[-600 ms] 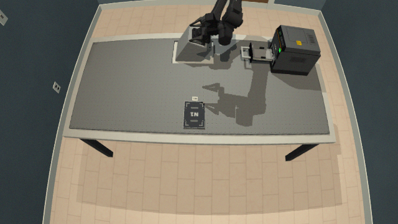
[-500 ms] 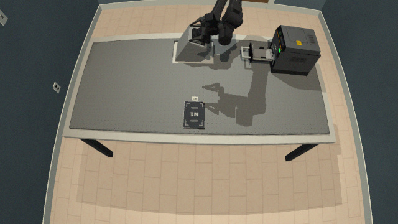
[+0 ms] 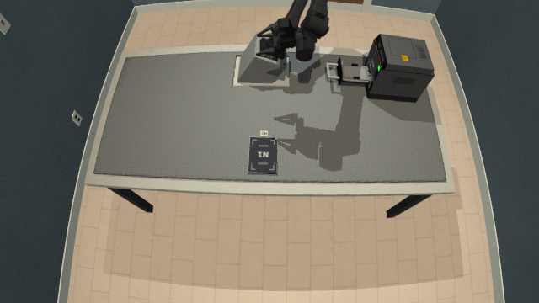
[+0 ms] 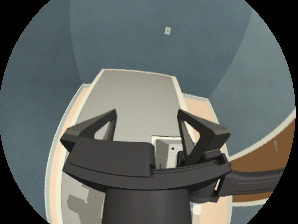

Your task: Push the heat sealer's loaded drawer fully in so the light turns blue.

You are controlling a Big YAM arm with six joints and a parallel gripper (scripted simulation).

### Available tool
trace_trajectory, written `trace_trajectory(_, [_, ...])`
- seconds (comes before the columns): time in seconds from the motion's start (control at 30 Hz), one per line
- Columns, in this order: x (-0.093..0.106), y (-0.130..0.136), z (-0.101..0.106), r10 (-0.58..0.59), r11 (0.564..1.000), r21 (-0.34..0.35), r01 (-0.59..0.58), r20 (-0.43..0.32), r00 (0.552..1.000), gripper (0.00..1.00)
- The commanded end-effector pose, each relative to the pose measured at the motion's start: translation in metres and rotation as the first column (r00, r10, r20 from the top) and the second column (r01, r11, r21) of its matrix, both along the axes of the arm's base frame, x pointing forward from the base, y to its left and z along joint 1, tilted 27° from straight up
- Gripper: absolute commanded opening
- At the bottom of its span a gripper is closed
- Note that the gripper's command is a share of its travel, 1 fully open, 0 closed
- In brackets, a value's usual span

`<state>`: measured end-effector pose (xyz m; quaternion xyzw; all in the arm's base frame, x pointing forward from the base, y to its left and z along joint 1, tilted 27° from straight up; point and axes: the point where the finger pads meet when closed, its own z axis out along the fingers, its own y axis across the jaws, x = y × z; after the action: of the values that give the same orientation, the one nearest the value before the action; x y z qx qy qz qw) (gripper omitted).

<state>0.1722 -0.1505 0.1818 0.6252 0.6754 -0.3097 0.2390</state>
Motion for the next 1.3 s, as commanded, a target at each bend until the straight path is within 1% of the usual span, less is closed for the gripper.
trace_trajectory(0.0, [0.025,0.003,0.024,0.073,0.997,0.009,-0.074,0.042,0.996,0.45])
trace_trajectory(0.1, [0.037,0.009,0.024,0.146,0.988,0.039,-0.146,0.007,0.989,0.45])
trace_trajectory(0.17, [0.042,0.013,0.025,0.146,0.988,0.042,-0.146,-0.001,0.989,0.45])
trace_trajectory(0.2, [0.042,0.016,0.025,0.146,0.988,0.047,-0.145,-0.018,0.989,0.45])
trace_trajectory(0.23, [0.05,0.018,0.026,0.175,0.983,0.053,-0.175,-0.008,0.984,0.45])
trace_trajectory(0.37, [0.064,0.027,0.027,0.28,0.957,0.095,-0.275,-0.042,0.959,0.45])
trace_trajectory(0.4, [0.067,0.03,0.027,0.28,0.957,0.095,-0.275,-0.042,0.959,0.45])
trace_trajectory(0.43, [0.066,0.032,0.027,0.28,0.956,0.102,-0.273,-0.062,0.958,0.45])
trace_trajectory(0.5, [0.066,0.032,0.027,0.28,0.956,0.102,-0.273,-0.062,0.958,0.45])
trace_trajectory(0.57, [0.077,0.038,0.028,0.338,0.937,0.119,-0.329,-0.061,0.939,0.45])
trace_trajectory(0.67, [0.086,0.046,0.029,0.413,0.905,0.151,-0.398,-0.083,0.907,0.45])
trace_trajectory(0.77, [0.091,0.054,0.028,0.413,0.905,0.162,-0.394,-0.105,0.905,0.45])
trace_trajectory(0.87, [0.1,0.061,0.028,0.397,0.911,0.159,-0.38,-0.094,0.913,0.45])
trace_trajectory(0.9, [0.104,0.065,0.028,0.441,0.891,0.173,-0.42,-0.105,0.891,0.45])
trace_trajectory(0.93, [0.11,0.068,0.028,0.468,0.876,0.179,-0.447,-0.099,0.878,0.45])
trace_trajectory(1.0, [0.116,0.074,0.029,0.522,0.845,0.203,-0.495,-0.112,0.845,0.45])
trace_trajectory(1.1, [0.116,0.071,0.031,0.522,0.844,0.207,-0.495,-0.107,0.846,0.45])
trace_trajectory(1.13, [0.118,0.08,0.028,0.539,0.834,0.219,-0.506,-0.132,0.832,0.45])
trace_trajectory(1.17, [0.119,0.083,0.027,0.539,0.834,0.223,-0.505,-0.138,0.831,0.45])
trace_trajectory(1.27, [0.127,0.092,0.027,0.525,0.843,0.219,-0.492,-0.128,0.842,0.45])
